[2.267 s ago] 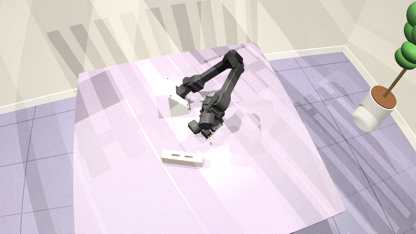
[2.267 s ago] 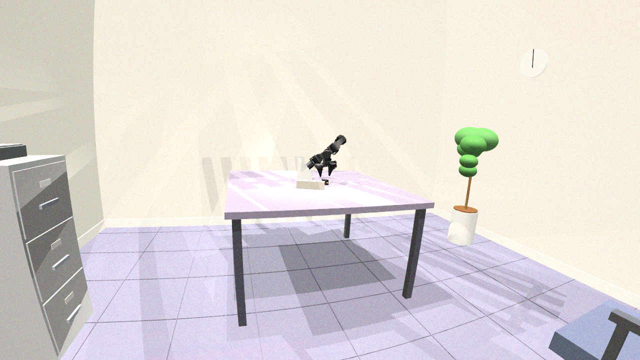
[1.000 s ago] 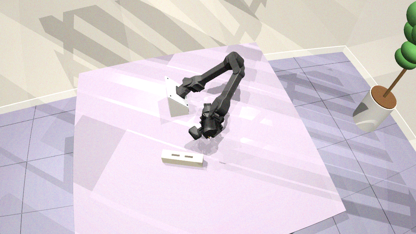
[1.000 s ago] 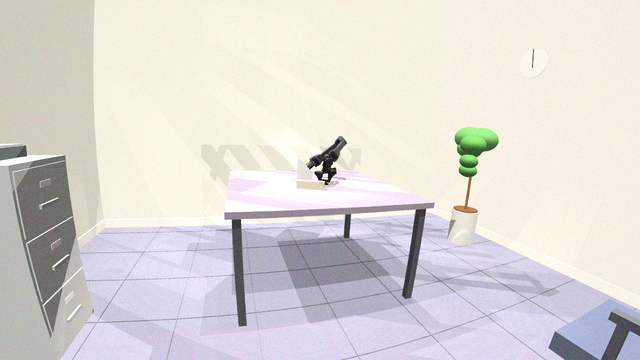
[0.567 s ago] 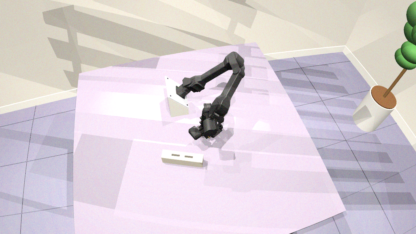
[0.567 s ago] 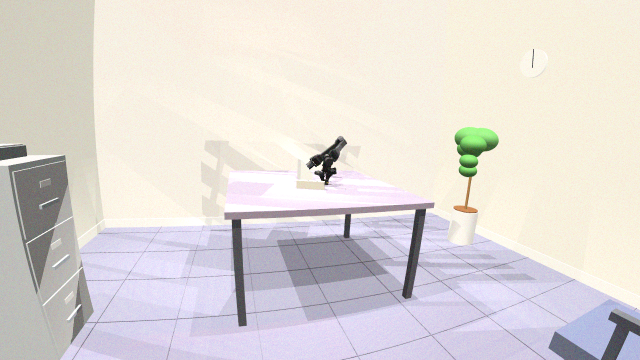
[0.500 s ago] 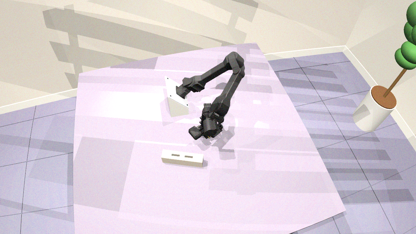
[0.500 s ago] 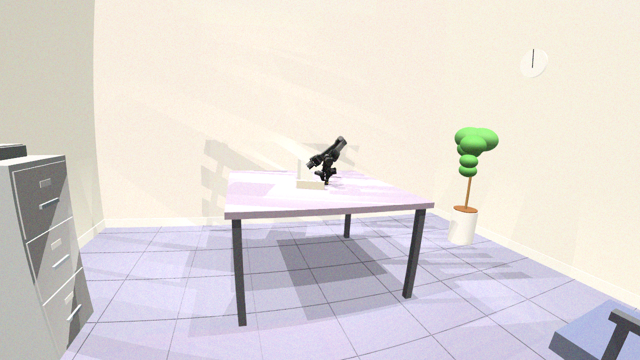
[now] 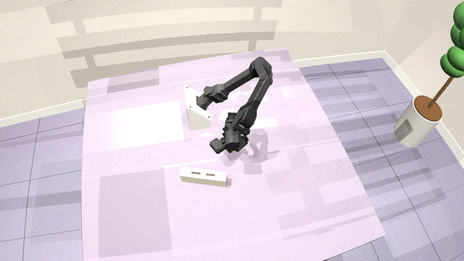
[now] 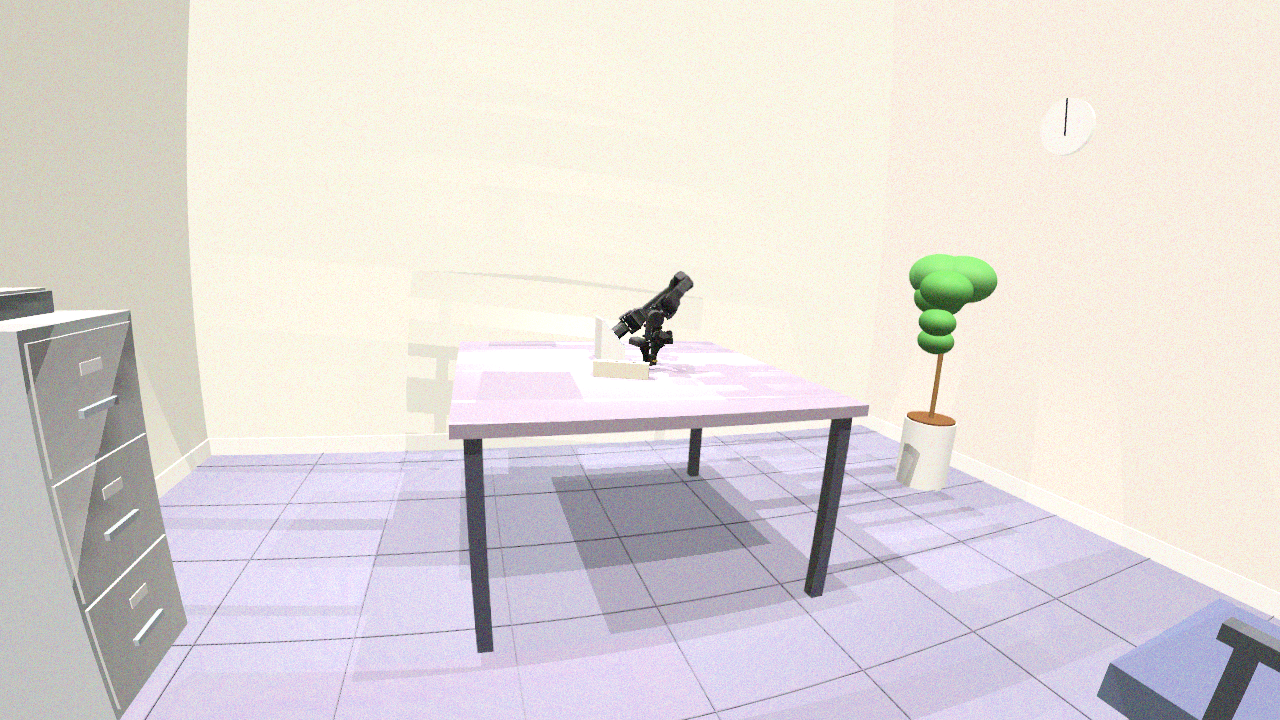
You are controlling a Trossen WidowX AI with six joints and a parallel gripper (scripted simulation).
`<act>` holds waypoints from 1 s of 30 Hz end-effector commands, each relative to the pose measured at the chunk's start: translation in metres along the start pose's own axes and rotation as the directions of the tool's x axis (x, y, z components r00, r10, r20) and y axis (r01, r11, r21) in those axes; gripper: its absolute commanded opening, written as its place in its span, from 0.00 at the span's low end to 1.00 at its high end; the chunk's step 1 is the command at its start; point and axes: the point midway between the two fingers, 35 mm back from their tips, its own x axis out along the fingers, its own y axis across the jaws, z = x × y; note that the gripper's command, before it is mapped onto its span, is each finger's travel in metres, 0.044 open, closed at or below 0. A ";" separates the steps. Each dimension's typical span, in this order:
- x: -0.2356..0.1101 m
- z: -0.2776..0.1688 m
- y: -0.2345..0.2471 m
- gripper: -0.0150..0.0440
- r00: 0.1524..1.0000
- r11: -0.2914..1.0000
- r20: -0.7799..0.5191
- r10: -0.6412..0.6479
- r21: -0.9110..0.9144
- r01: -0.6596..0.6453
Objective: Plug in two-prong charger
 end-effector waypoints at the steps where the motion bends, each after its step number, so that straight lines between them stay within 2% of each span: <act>1: -0.016 -0.001 -0.001 0.25 1.000 1.000 -0.001 -0.004 -0.003 0.004; 9: -0.037 -0.004 -0.002 0.25 1.000 1.000 -0.001 0.001 -0.002 -0.001; 30: -0.027 -0.011 -0.037 0.25 1.000 0.979 0.001 0.009 0.202 -0.009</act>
